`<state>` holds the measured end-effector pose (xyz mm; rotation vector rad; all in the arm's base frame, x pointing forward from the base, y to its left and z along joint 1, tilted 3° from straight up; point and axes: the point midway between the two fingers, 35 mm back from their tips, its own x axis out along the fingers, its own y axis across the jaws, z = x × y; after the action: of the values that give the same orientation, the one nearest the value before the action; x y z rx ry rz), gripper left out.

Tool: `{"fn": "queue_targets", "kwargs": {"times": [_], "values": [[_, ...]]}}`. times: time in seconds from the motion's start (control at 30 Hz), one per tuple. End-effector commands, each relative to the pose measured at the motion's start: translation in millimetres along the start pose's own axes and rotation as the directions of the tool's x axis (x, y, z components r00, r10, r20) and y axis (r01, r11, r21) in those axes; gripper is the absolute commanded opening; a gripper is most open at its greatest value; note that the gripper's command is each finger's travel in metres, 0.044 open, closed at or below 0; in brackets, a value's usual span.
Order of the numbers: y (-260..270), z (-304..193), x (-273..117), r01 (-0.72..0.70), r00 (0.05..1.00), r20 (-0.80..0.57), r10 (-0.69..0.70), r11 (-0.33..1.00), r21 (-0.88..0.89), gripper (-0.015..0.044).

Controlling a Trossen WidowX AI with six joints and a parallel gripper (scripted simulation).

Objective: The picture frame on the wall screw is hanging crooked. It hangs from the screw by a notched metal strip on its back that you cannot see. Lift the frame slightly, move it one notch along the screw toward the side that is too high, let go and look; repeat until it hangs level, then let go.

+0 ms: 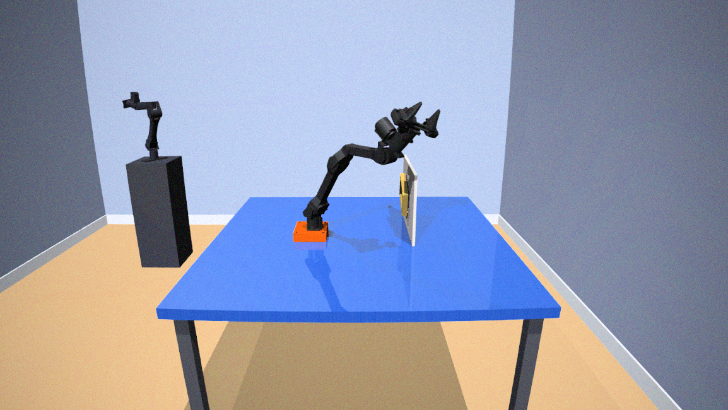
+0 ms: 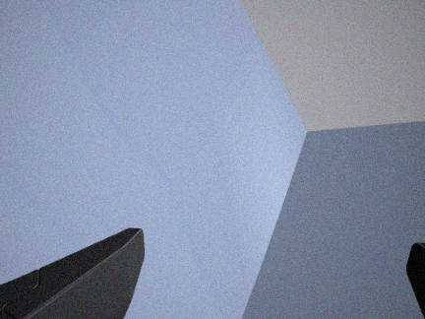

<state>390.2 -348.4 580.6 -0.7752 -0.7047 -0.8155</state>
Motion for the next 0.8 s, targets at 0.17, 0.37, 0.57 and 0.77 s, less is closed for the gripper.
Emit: {"fn": "queue_targets", "kwargs": {"times": [0.17,0.37,0.57,0.77], "values": [[63.8,52.3,-13.8,-0.002,0.997,-0.07,0.029,0.932,0.361,0.026],[123.4,115.5,-51.1,0.035,0.983,-0.154,0.102,0.715,0.698,0.026],[167.6,181.3,-115.6,0.138,0.946,-0.237,0.222,0.383,0.913,0.026],[188.6,232.9,-199.4,0.293,0.88,-0.293,0.375,0.058,0.954,0.026]]}}
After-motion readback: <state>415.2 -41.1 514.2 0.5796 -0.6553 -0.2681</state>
